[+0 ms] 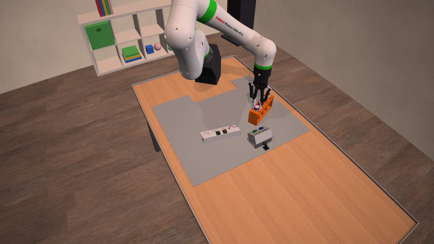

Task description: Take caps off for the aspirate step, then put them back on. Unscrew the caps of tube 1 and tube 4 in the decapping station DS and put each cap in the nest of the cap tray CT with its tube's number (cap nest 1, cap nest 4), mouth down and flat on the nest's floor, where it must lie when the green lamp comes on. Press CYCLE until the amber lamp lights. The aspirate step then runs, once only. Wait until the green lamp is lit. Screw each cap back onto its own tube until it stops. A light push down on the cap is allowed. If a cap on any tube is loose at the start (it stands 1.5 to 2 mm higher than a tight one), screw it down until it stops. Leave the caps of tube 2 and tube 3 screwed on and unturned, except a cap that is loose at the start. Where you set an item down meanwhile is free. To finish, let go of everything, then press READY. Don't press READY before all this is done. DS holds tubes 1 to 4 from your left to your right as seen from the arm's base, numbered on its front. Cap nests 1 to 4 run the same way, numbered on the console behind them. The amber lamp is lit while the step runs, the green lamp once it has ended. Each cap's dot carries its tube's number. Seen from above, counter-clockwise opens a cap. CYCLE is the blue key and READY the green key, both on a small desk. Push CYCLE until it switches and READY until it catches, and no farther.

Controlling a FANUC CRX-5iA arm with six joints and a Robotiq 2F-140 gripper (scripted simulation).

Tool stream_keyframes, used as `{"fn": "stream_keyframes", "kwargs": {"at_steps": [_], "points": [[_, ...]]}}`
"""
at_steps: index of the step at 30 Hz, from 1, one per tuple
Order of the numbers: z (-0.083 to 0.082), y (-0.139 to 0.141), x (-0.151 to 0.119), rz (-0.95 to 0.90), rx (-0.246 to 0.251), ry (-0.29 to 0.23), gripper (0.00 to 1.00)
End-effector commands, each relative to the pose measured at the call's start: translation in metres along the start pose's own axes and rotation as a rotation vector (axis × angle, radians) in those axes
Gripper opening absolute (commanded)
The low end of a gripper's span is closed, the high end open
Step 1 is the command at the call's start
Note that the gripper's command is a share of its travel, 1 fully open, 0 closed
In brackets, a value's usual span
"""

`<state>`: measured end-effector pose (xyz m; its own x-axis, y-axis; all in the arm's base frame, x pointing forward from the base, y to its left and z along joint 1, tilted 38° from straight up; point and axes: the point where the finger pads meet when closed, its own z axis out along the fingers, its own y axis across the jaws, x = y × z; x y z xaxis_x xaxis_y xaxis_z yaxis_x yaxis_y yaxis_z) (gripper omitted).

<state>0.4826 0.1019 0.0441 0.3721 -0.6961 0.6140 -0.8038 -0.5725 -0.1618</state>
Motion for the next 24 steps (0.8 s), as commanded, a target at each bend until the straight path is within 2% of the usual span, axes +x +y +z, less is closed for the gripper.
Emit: {"fn": "stream_keyframes", "kwargs": {"at_steps": [1,3,6,12,13,24], "points": [[-0.0004,-0.0005,0.0003,-0.253,-0.016,-0.025,0.00],[-0.0004,-0.0005,0.0003,-0.353,-0.014,-0.026,0.00],[-0.0004,-0.0005,0.0003,-0.400,-0.014,-0.026,0.00],[-0.0004,-0.0005,0.0003,-0.400,-0.014,-0.026,0.00],[-0.0004,-0.0005,0.0003,-0.400,-0.014,-0.026,0.35],[-0.0004,-0.0005,0.0003,-0.400,-0.014,-0.026,0.35]]}}
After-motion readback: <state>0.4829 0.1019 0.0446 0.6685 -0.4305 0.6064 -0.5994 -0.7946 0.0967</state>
